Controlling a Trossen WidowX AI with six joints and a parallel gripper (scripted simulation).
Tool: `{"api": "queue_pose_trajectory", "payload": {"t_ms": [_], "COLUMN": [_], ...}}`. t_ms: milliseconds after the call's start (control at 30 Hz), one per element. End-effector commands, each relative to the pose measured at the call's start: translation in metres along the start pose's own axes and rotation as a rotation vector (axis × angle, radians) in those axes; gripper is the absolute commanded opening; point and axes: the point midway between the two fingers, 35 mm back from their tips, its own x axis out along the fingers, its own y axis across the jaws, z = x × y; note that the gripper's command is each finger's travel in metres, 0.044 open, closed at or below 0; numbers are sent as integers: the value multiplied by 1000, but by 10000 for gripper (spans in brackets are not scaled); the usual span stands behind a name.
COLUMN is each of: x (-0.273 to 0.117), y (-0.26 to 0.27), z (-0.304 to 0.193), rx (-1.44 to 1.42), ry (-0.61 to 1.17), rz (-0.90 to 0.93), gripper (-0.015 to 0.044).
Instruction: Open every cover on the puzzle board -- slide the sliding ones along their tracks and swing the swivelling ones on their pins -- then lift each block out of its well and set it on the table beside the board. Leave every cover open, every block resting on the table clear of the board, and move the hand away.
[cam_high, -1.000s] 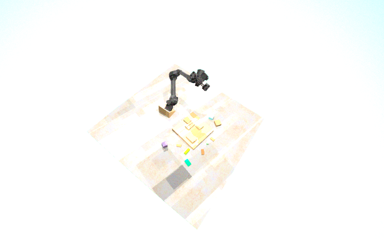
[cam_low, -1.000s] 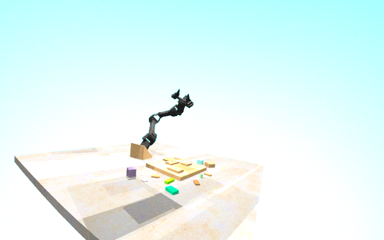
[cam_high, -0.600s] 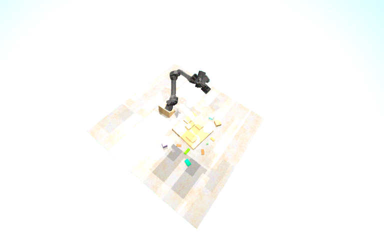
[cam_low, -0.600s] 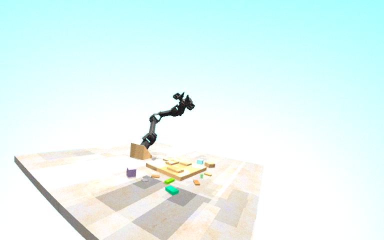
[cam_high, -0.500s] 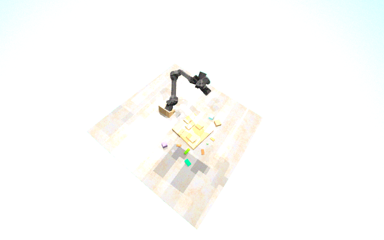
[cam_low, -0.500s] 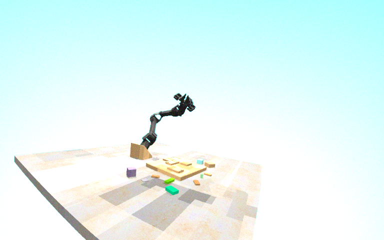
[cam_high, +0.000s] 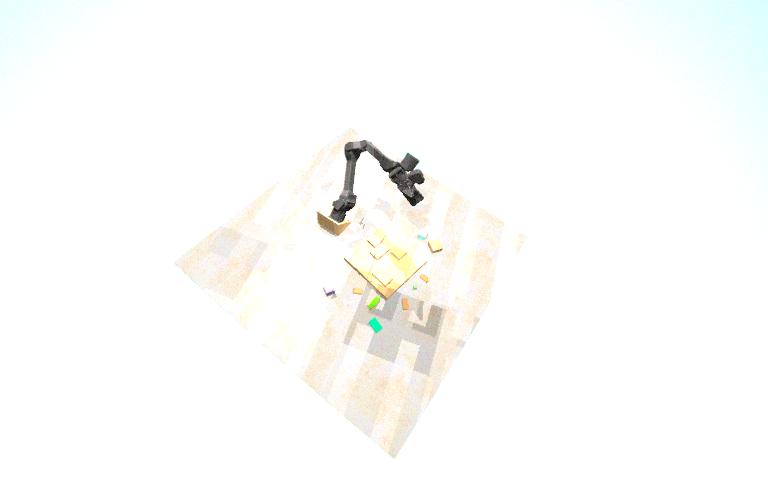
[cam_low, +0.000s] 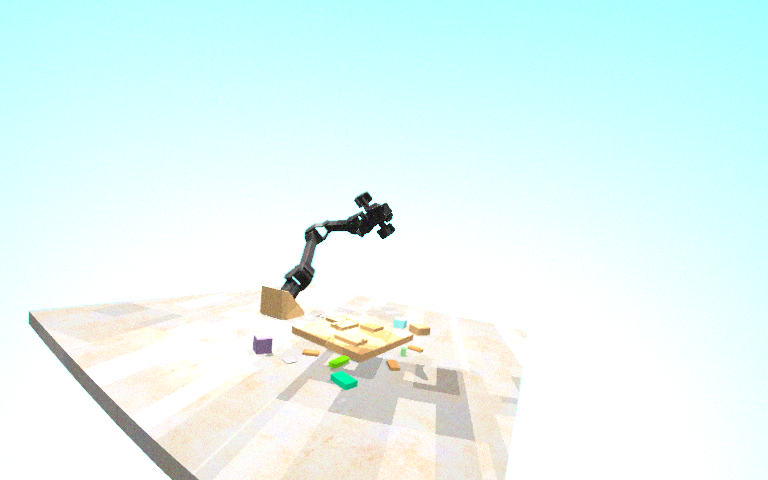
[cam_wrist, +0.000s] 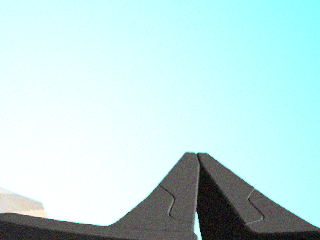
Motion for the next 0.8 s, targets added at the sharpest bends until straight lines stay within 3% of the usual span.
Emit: {"api": "queue_pose_trajectory", "payload": {"t_ms": [0, 767], "x": [7, 14], "y": [20, 115], "z": [-10, -79], "rx": [-26, -120], "ry": [42, 322], "rz": [84, 522], "gripper": [0, 0]}}
